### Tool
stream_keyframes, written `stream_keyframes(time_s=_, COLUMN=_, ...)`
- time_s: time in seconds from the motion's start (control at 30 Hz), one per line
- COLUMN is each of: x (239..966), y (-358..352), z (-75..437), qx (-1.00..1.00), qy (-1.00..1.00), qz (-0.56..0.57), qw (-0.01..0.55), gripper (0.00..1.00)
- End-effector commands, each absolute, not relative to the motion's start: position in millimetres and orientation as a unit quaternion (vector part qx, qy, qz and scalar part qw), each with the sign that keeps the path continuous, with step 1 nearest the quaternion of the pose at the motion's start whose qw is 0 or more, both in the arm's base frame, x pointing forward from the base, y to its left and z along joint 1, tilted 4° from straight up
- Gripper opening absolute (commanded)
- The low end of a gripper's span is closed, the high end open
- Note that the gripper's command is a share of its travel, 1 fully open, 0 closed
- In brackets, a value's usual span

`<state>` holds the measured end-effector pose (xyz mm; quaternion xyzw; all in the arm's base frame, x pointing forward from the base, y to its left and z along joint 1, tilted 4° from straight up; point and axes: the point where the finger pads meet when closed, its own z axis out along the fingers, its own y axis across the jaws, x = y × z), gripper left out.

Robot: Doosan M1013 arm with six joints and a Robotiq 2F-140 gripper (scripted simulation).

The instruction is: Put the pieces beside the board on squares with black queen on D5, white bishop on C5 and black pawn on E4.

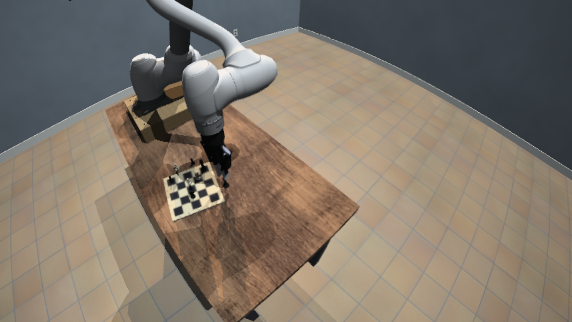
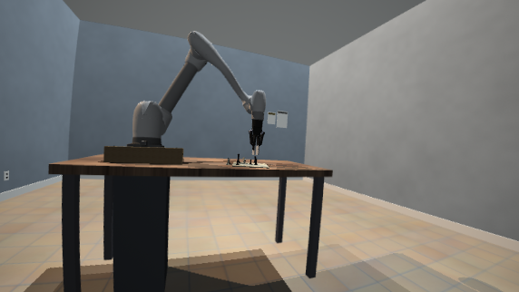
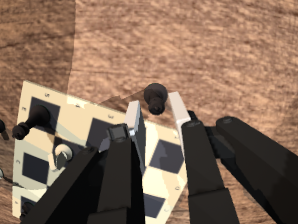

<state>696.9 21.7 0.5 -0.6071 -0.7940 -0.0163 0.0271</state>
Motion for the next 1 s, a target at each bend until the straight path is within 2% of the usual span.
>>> stream_keyframes(time_s=0.0, x=697.0, y=21.7, z=0.7, qx=-0.607, qy=-0.794, qz=-0.016, qw=0.027, gripper=0.25)
stream_keyframes(time_s=0.67, x=696.9, y=21.8, z=-1.7, qx=-0.607, qy=-0.794, qz=-0.016, qw=0.027, gripper=0.25)
stream_keyframes(time_s=0.97, x=696.5, y=22.9, z=-19.5, qx=-0.607, qy=-0.794, qz=-0.016, qw=0.027, gripper=0.25)
